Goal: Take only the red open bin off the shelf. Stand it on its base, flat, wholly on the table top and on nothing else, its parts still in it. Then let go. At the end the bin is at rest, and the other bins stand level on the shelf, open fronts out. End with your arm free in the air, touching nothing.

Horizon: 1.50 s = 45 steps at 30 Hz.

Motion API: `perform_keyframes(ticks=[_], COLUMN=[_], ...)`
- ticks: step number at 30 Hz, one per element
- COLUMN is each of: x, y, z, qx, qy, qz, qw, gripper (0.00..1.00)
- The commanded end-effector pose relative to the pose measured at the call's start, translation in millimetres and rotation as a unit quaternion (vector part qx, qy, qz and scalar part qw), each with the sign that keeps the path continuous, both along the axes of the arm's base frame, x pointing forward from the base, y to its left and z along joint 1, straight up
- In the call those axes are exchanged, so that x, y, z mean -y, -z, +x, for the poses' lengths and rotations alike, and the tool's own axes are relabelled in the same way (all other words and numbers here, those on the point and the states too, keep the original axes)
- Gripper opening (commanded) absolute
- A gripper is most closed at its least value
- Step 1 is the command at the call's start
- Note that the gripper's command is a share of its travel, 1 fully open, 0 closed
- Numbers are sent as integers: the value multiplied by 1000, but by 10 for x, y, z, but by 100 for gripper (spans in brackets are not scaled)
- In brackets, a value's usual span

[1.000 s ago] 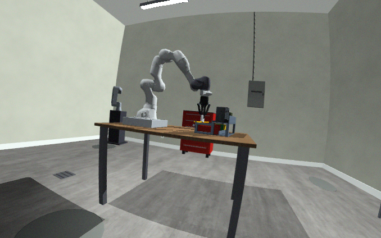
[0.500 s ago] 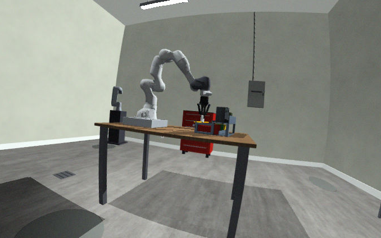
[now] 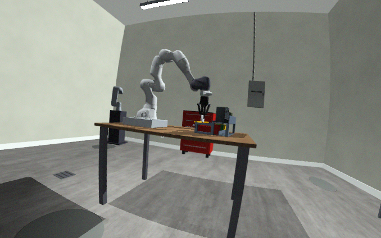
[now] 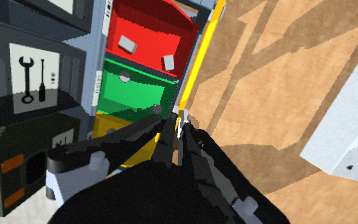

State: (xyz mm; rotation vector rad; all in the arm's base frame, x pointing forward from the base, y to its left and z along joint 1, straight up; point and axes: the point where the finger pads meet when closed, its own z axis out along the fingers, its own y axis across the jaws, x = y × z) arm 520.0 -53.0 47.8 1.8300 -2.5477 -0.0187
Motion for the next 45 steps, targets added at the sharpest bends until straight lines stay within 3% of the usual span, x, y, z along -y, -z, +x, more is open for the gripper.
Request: perform_keyframes(ticks=[1, 45], x=[0, 8], y=[-78, -104], z=[12, 15], qx=[2, 3], qy=[0, 0], qz=[-1, -1], qw=[1000, 1000], gripper=[0, 0])
